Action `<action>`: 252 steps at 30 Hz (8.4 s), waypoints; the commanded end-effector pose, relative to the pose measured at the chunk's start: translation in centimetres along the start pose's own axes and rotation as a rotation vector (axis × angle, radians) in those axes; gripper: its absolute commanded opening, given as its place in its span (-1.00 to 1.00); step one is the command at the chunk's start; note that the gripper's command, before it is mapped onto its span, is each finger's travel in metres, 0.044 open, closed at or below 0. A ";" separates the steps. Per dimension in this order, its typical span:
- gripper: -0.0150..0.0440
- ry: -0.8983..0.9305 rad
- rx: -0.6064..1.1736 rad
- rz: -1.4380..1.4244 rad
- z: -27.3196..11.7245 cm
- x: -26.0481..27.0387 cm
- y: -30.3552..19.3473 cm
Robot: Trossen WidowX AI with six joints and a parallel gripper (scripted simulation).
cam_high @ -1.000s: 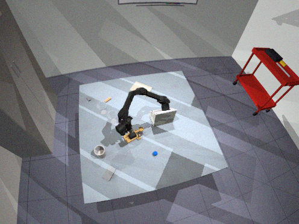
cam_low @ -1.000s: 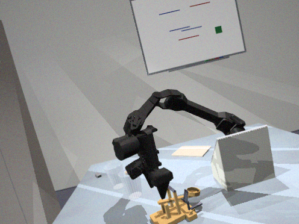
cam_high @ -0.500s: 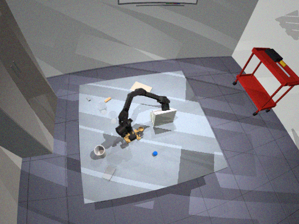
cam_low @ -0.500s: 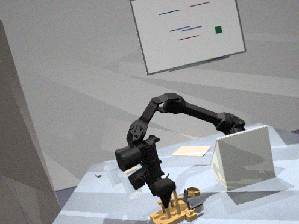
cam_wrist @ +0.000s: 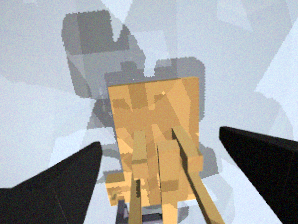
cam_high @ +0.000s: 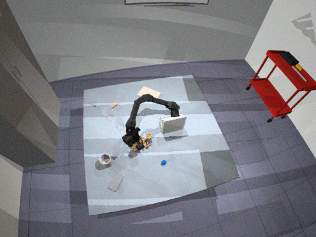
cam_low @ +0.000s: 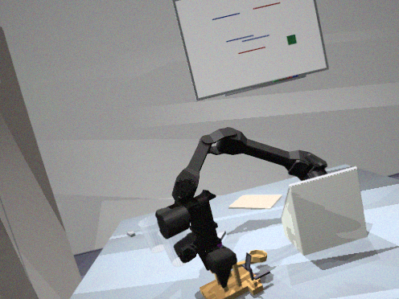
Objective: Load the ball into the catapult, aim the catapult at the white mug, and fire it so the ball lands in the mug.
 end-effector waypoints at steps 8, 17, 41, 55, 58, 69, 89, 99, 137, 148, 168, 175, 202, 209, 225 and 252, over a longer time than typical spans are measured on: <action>1.00 -0.007 0.008 -0.005 1.9 -0.1 -0.3; 0.47 -0.001 0.004 0.000 1.6 0.0 -0.1; -0.49 -0.003 0.005 -0.003 -3.0 0.0 -0.1; -0.49 -0.004 0.006 -0.005 -0.7 0.0 0.0; -0.49 -0.004 0.006 -0.005 -0.2 0.0 0.0; -0.49 -0.006 0.008 -0.006 1.6 0.0 -0.1; 0.67 0.001 0.010 0.001 1.4 -0.1 -0.1; 1.00 0.005 0.008 -0.002 -8.7 0.1 0.0; 1.00 -0.005 0.007 -0.007 -0.6 0.1 -0.2; 1.00 -0.006 0.008 -0.007 1.2 0.1 -0.3; 0.00 -0.001 0.004 -0.001 1.6 0.1 -0.2; -0.29 -0.001 0.003 -0.001 0.5 0.1 -0.1; -0.49 -0.004 0.006 -0.005 -0.4 0.0 0.0; -0.49 -0.005 0.007 -0.005 0.8 0.0 -0.1; -0.14 0.001 0.010 0.002 1.4 -0.1 -0.1; 1.00 0.000 -0.006 -0.007 -9.0 0.3 0.2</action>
Point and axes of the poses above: the point midway between the two fingers, 35 mm back from their tips, its own z axis out along the fingers, its own x axis across the jaws, y = z × x, the point moved 3 cm from there along -z, back along the fingers, and after that the axes turned 6 degrees about -z, right-handed, at the moved point
